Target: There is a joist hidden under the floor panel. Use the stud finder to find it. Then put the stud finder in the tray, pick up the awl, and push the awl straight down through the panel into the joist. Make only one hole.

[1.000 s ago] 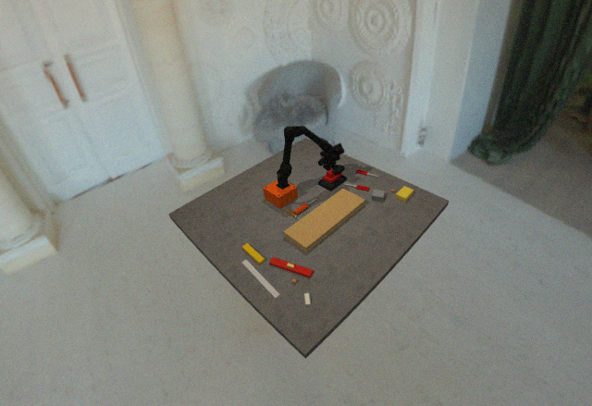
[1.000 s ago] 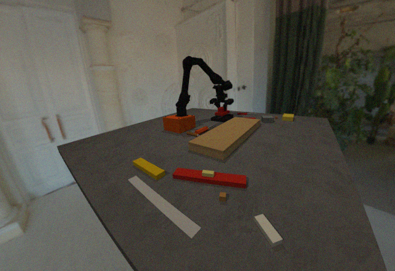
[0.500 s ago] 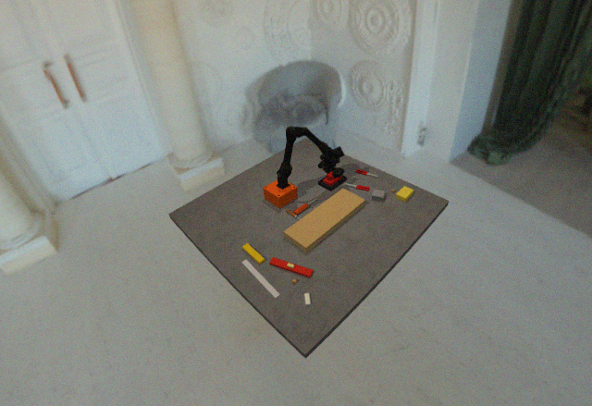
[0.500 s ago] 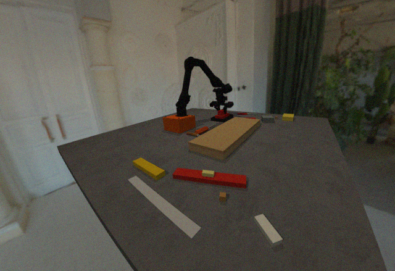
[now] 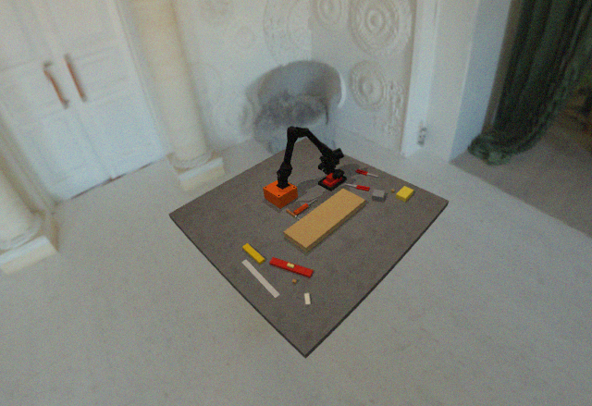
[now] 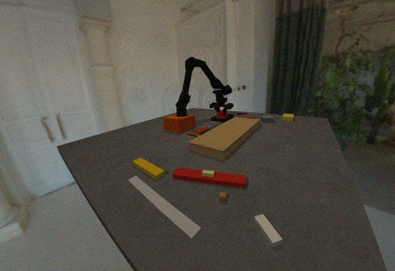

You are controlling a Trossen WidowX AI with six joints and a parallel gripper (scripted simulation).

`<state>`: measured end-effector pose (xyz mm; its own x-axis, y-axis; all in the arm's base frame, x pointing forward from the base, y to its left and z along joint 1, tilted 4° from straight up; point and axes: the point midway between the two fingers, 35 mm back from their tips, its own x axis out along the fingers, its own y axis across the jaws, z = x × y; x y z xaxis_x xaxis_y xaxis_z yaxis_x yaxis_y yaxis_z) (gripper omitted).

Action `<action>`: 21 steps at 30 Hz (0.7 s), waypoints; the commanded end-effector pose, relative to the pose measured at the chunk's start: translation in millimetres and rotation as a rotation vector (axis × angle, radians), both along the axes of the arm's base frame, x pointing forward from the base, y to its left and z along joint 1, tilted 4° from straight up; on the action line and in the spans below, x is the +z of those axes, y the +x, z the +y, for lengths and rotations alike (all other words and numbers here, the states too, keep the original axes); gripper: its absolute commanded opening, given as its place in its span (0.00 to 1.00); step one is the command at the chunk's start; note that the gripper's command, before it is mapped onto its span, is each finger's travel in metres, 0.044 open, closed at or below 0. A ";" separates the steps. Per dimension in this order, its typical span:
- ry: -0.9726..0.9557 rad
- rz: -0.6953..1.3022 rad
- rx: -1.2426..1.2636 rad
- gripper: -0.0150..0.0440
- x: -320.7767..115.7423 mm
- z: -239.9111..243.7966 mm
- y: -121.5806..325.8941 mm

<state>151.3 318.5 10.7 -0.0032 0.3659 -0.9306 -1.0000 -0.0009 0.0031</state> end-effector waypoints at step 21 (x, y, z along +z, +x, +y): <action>-0.008 -0.005 -0.085 1.00 79.8 -21.0 19.2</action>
